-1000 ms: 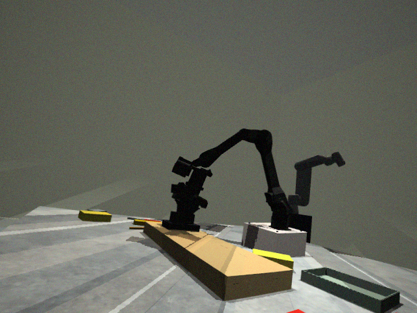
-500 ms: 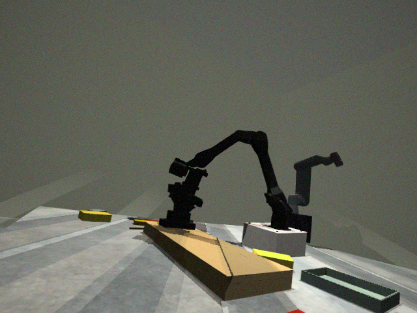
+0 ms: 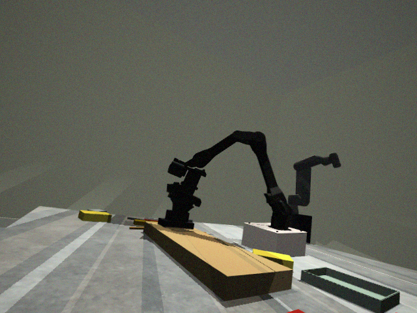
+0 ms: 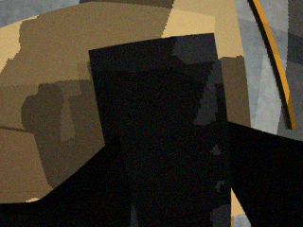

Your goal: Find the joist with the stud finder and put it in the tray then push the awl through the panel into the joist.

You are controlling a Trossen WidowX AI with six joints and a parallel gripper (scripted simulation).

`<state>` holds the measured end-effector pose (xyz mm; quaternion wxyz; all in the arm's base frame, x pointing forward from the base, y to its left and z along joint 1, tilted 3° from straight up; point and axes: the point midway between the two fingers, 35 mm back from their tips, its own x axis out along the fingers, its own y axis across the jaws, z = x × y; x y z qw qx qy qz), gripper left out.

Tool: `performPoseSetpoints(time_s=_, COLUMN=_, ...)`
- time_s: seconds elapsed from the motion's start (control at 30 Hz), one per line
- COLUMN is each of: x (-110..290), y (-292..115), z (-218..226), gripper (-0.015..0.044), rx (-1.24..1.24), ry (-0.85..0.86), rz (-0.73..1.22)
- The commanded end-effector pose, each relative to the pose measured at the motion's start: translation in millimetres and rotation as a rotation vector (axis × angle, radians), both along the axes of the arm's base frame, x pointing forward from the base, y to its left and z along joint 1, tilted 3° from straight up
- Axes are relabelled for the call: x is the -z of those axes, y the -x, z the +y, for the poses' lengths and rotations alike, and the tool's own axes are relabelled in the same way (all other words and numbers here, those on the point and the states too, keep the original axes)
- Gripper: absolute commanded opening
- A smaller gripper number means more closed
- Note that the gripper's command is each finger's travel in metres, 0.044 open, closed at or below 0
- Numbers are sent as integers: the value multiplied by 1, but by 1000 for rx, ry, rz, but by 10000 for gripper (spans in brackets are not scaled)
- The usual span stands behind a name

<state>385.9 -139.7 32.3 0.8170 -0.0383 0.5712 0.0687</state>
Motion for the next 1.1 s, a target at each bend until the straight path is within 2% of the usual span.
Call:
performPoseSetpoints(time_s=0.0, x=-6, y=0, z=0, gripper=0, rx=0, ry=-1, rz=0)
performPoseSetpoints(time_s=0.5, x=-99, y=9, z=-6, gripper=0, rx=-1, ry=3, rz=1)
performPoseSetpoints(time_s=0.7, x=-99, y=6, z=5, gripper=0, rx=-28, ry=4, rz=1)
performPoseSetpoints(time_s=1.07, x=-96, y=-6, z=78, gripper=0, rx=-200, ry=12, rz=2)
